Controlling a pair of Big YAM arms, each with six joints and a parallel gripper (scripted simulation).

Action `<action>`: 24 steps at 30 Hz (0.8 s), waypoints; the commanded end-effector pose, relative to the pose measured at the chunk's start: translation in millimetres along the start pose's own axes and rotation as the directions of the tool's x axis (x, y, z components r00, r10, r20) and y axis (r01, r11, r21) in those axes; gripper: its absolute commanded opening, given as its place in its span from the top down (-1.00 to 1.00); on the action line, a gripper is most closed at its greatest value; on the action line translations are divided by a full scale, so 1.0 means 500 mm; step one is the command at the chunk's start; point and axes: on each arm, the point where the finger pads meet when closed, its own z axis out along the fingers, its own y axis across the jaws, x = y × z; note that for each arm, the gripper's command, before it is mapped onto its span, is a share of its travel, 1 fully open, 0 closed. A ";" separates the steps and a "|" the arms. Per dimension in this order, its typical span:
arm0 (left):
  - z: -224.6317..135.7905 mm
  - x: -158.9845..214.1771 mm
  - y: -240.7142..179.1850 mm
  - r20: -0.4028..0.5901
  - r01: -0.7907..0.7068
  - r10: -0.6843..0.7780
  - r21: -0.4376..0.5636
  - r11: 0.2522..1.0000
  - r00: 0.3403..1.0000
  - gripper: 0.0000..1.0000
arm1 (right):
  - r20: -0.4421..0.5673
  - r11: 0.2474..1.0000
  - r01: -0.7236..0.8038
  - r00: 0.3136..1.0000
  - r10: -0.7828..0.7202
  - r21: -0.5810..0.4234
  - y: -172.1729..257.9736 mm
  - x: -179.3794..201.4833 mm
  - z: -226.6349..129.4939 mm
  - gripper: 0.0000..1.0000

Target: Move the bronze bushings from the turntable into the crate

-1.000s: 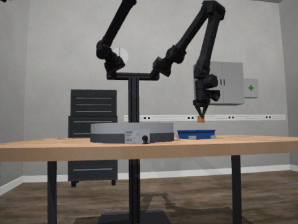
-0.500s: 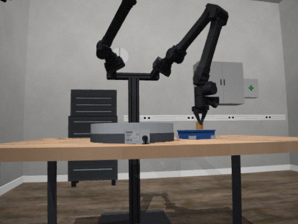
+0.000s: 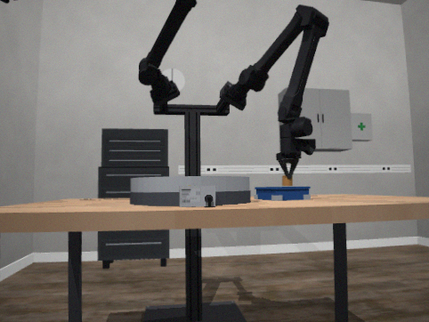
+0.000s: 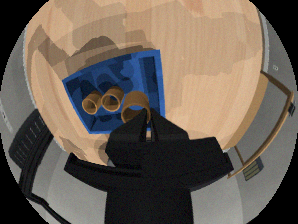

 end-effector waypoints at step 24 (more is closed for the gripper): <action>0.013 -0.004 0.007 0.004 -0.004 0.004 -0.001 1.000 1.000 1.00 | 0.054 1.000 0.008 0.999 -0.009 0.015 -0.013 -0.066 -0.007 -1.00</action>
